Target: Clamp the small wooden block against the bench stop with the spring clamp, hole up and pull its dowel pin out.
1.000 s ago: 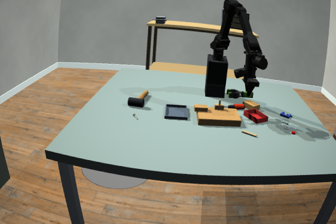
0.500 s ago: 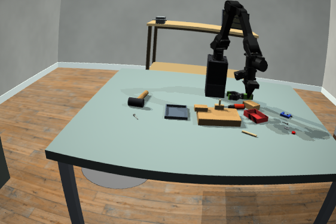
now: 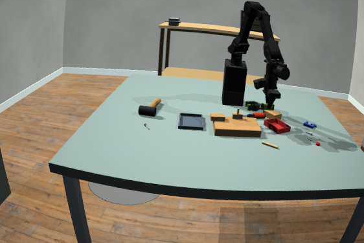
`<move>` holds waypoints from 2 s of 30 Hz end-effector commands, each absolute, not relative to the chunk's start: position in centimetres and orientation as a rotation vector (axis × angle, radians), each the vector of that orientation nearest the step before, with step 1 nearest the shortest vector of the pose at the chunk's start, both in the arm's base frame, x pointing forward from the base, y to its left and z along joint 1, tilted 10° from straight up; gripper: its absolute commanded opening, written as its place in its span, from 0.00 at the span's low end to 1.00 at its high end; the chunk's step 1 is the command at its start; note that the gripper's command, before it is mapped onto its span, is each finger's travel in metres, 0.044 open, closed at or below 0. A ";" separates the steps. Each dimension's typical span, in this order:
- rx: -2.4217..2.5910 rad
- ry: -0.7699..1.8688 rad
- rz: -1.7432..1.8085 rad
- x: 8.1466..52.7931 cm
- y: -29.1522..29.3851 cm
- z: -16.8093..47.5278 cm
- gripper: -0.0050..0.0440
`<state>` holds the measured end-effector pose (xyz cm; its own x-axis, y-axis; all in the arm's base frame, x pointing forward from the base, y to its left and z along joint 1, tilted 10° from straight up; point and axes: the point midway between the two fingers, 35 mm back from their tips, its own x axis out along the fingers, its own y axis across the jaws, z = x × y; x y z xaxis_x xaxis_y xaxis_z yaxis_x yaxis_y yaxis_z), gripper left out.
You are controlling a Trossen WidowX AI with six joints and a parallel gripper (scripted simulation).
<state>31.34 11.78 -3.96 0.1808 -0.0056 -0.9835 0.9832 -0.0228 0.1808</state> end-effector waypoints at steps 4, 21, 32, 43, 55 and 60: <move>1.295 1.059 -1.105 31.3 11.7 -4.9 0.10; 1.295 1.059 -1.105 31.4 11.7 -6.0 0.10; 1.295 1.059 -1.105 31.5 11.7 -6.7 0.10; 1.295 1.059 -1.105 31.5 11.8 -7.3 0.10; 1.296 1.059 -1.105 31.6 11.8 -8.2 0.10; 1.296 1.059 -1.105 31.6 11.8 -8.5 0.10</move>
